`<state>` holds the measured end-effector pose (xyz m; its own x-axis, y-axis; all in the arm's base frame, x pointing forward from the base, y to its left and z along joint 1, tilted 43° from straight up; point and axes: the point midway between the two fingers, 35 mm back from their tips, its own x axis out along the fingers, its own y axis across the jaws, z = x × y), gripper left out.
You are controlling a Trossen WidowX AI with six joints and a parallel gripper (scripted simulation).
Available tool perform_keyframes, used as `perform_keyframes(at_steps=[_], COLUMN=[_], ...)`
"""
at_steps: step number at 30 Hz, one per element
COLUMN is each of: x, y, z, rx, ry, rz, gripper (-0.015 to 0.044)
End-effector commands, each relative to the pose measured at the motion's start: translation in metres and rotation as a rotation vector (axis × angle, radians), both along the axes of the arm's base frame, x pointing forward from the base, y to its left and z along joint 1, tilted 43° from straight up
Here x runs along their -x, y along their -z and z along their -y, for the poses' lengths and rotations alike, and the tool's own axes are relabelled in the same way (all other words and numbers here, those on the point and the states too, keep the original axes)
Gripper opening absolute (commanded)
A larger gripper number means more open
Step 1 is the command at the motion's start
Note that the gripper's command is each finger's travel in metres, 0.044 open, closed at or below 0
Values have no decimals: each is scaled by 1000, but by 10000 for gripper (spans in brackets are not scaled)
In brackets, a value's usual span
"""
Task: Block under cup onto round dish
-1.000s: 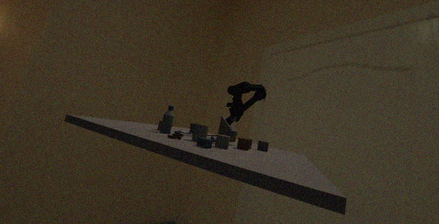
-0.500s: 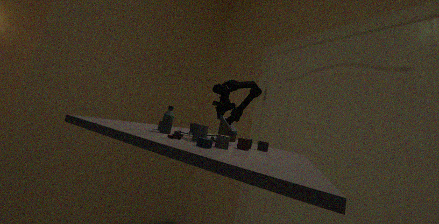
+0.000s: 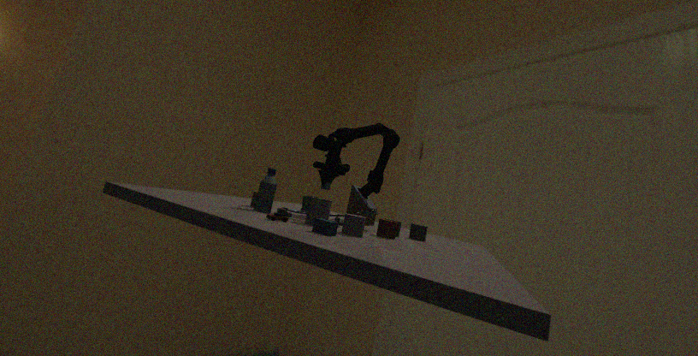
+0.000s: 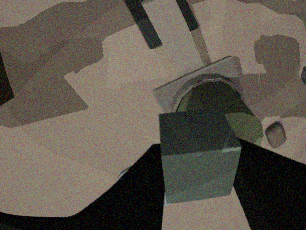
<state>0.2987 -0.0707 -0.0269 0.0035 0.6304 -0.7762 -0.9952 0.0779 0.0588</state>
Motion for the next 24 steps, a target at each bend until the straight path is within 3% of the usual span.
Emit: perform_keyframes(at_steps=[1,20,24], x=[5,60,66], y=[27,154,163], z=[20,75,76], rx=[1,-39,-44], ry=[-7,-33,-35], rz=[8,48,52], gripper=[0,0,0])
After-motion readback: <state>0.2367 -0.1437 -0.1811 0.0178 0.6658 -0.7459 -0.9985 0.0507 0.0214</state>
